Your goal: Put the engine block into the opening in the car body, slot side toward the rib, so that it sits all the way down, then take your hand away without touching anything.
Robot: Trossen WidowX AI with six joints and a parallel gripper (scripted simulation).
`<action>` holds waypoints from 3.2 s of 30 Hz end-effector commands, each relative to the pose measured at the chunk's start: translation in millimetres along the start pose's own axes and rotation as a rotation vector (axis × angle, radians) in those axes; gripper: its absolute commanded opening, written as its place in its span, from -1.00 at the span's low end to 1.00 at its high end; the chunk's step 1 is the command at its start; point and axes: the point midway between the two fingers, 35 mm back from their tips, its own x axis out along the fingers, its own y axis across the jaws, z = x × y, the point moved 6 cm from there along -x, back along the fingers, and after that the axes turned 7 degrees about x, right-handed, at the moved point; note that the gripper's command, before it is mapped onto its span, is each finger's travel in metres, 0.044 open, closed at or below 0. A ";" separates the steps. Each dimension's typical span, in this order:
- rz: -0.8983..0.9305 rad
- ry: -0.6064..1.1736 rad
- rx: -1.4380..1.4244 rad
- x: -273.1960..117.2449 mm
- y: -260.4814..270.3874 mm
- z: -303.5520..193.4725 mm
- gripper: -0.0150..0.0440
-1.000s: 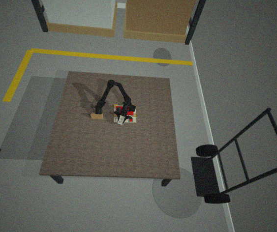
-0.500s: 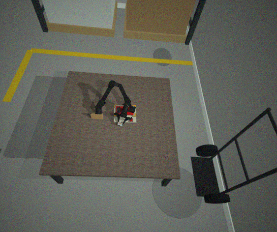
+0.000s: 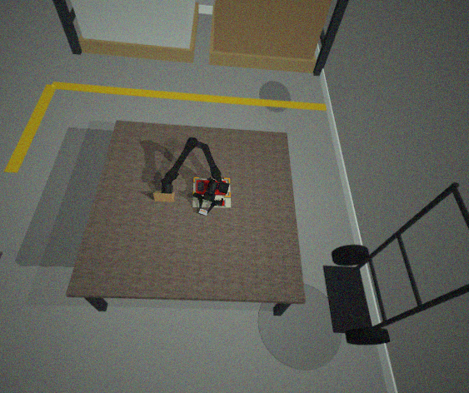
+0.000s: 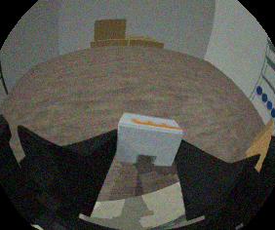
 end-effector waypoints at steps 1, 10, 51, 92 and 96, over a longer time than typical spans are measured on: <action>-0.009 0.011 -0.001 4.4 -2.7 -4.6 -0.49; -0.009 0.011 -0.001 1.3 0.9 0.5 -0.49; -0.009 0.001 0.004 2.3 0.7 1.4 0.31; -0.007 0.009 0.000 -38.2 2.3 13.2 1.00; -0.004 0.029 -0.076 -36.8 5.6 19.7 1.00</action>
